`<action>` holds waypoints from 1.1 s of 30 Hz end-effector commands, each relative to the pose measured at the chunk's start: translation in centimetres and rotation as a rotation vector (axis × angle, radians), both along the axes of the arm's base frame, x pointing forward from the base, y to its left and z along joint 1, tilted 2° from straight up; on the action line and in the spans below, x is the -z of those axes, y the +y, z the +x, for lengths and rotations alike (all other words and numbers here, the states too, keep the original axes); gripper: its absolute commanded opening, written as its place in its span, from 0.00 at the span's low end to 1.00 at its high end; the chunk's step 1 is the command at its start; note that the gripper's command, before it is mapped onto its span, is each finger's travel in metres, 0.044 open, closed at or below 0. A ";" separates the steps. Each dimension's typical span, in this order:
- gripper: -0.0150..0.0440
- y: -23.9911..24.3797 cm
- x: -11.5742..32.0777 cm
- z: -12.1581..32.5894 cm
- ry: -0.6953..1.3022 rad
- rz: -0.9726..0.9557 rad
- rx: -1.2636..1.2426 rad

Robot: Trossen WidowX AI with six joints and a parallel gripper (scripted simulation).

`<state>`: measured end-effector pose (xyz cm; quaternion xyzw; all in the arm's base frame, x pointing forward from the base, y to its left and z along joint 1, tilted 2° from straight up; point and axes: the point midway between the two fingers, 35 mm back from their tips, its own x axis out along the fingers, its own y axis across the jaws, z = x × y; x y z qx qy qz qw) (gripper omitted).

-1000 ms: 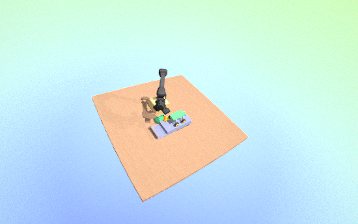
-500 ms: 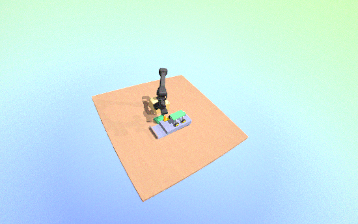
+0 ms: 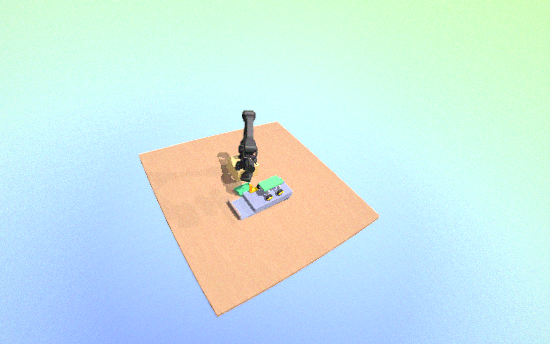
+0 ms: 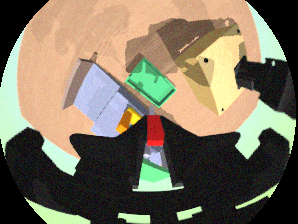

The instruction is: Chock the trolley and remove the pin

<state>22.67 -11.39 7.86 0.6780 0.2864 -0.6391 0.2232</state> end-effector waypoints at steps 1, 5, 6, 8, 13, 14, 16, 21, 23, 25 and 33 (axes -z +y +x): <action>0.25 0.0 -0.2 0.0 0.002 -0.027 0.094; 0.25 0.1 -0.2 0.1 0.013 -0.047 0.214; 0.25 0.1 -0.2 0.1 0.015 -0.053 0.244; 0.25 0.1 -0.3 0.1 0.019 -0.063 0.304; 0.25 0.2 -0.3 0.1 0.025 -0.089 0.454; 0.25 0.2 -0.3 0.1 0.025 -0.094 0.484; 0.25 0.3 -0.3 0.1 0.025 -0.104 0.544; 0.25 0.4 -0.3 0.2 0.023 -0.124 0.674; 0.25 0.4 -0.3 0.2 0.022 -0.125 0.679; 0.25 0.4 -0.3 0.2 0.022 -0.125 0.679; 0.25 0.4 0.8 -1.4 0.026 -0.129 0.700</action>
